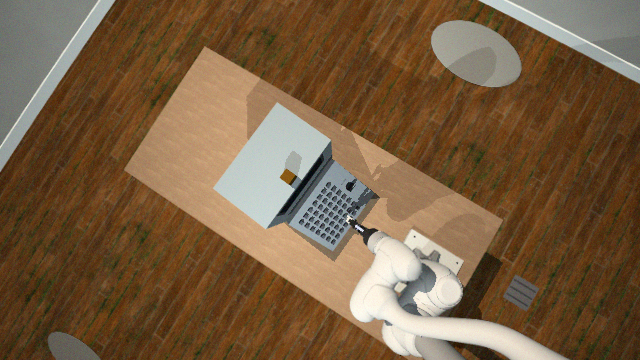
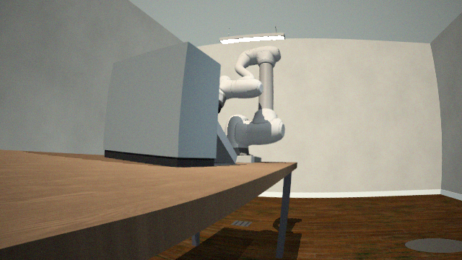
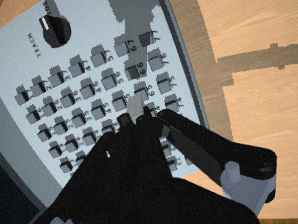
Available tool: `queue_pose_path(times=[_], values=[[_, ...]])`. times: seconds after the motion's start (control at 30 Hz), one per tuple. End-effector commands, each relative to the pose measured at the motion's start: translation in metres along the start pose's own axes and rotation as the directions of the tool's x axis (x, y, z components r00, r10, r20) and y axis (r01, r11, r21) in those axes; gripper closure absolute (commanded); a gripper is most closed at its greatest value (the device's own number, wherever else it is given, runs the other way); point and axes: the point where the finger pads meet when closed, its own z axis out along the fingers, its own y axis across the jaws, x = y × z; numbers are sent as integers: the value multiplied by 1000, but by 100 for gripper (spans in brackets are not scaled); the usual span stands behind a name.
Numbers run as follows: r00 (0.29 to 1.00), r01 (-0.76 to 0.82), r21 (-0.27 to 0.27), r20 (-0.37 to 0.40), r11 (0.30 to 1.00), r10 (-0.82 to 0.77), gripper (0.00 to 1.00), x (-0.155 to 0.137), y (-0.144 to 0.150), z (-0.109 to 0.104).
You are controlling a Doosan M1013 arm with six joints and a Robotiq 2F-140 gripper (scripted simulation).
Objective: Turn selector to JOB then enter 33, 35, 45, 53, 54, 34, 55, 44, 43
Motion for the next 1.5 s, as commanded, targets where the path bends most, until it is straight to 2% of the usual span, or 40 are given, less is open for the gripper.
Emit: queue_pose_path(times=[0.0,0.43,1.47], values=[[1000,-2,-10,-1,1000,2,100,1,5,6],[1000,-2,-10,-1,1000,2,100,1,5,20],[1000,-2,-10,-1,1000,2,100,1,5,22]])
